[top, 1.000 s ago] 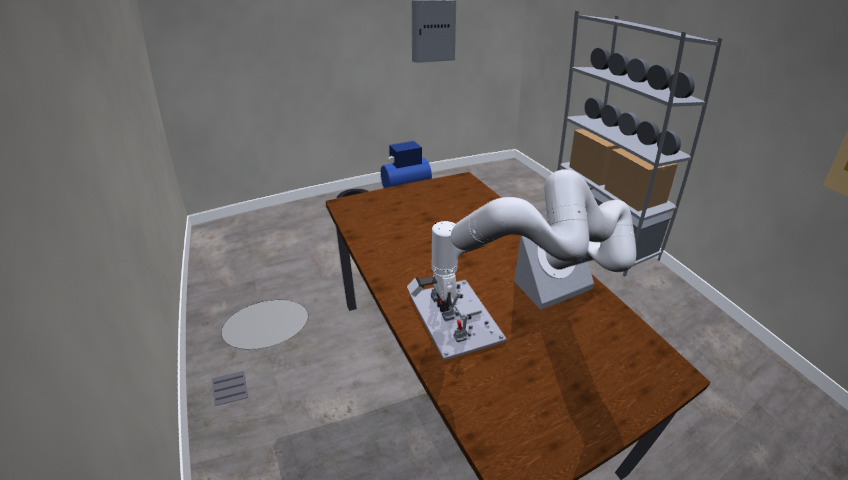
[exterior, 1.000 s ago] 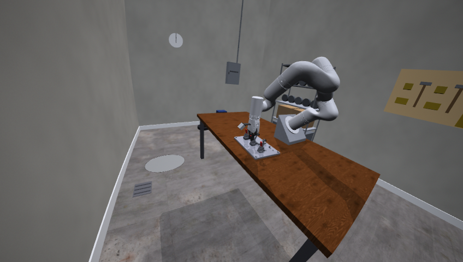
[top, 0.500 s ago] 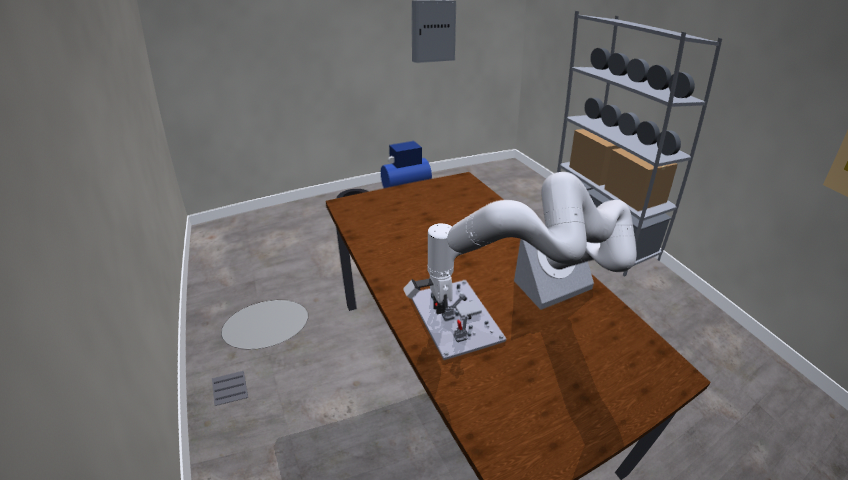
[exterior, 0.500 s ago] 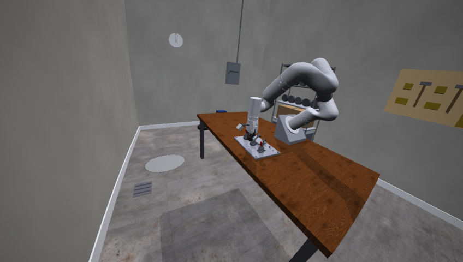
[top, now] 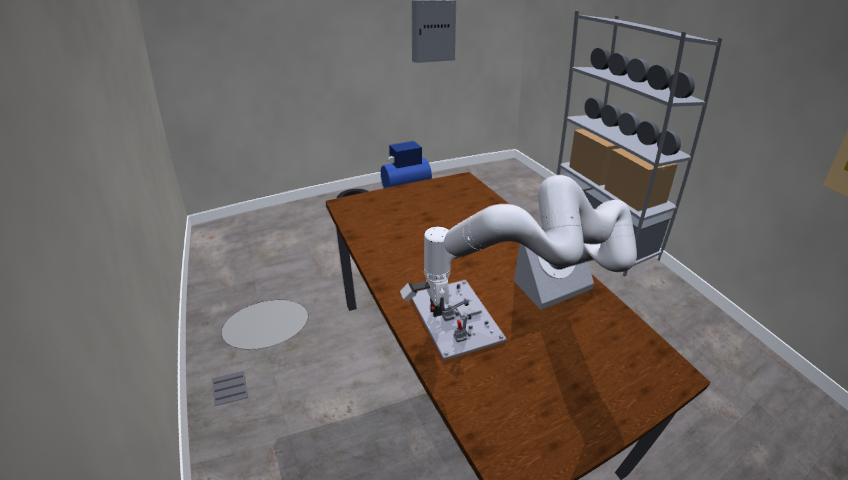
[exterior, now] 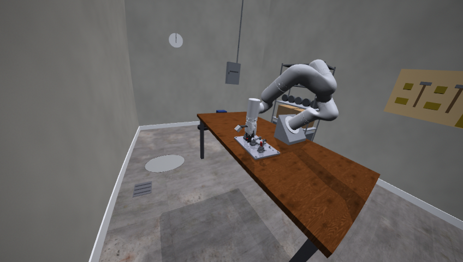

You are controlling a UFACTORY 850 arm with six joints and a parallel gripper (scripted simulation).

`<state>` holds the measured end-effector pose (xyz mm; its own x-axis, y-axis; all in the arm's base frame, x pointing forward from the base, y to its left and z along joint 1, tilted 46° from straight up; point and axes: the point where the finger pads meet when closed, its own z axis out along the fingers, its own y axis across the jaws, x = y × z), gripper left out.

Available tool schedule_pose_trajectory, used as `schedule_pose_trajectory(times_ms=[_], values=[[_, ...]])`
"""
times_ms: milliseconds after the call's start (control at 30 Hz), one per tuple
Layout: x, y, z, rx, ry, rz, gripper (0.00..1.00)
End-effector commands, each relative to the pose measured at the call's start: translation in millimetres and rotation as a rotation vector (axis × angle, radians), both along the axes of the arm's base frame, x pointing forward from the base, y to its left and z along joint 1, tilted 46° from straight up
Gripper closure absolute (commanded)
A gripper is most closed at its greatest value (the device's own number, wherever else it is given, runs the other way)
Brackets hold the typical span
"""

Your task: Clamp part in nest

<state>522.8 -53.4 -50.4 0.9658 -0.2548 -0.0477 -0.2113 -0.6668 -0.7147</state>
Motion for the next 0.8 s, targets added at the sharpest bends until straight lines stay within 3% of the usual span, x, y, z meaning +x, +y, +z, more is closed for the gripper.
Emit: schedule_pose_trajectory(times_ms=[0,767], values=[[3.3,0.9,-1.9,0.0,-0.001,0.0,1.0],[11.2,7.7,-10.6,0.0,-0.001,0.0,1.0]])
